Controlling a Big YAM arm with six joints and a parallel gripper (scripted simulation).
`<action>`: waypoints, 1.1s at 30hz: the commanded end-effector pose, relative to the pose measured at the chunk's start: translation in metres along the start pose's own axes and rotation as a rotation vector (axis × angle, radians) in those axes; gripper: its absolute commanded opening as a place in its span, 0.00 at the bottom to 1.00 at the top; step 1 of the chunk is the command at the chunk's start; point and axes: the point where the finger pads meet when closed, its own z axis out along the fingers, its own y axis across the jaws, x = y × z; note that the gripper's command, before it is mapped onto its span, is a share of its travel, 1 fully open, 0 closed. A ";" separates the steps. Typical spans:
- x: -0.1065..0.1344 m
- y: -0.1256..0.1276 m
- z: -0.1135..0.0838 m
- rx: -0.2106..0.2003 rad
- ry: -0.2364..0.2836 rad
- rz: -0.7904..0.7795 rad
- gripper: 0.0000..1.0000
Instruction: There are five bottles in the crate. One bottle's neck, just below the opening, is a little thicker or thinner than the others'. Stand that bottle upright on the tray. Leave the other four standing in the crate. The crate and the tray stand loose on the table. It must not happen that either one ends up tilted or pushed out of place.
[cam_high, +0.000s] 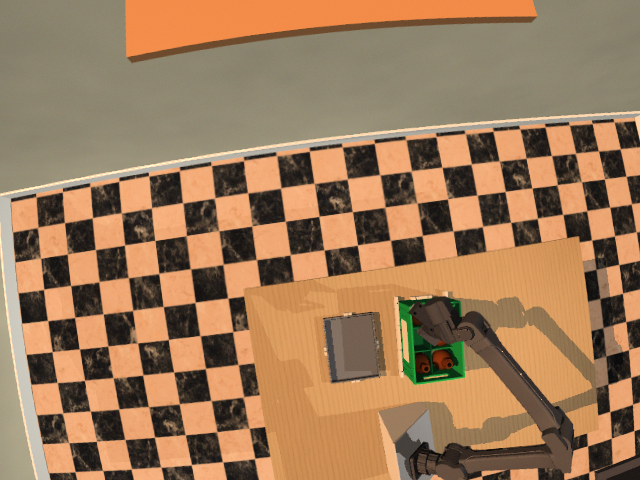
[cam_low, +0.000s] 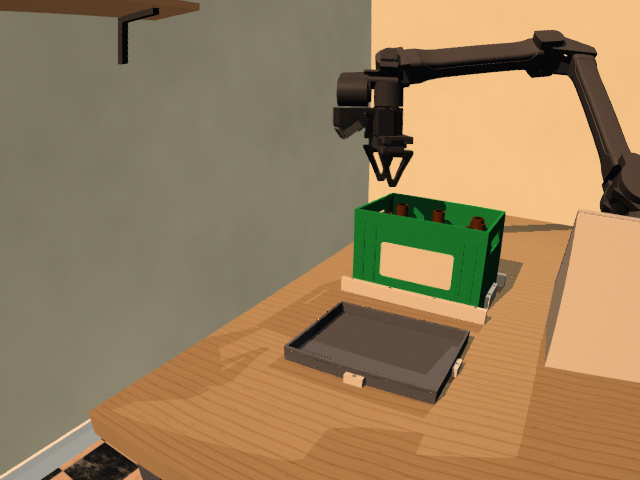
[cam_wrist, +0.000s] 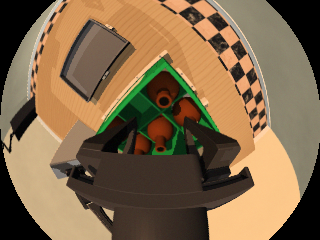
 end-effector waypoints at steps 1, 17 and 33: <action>0.009 -0.025 -0.008 0.006 -0.024 0.090 0.61; 0.003 -0.018 0.000 -0.002 -0.007 0.067 0.61; 0.003 -0.017 0.001 -0.002 -0.007 0.066 0.61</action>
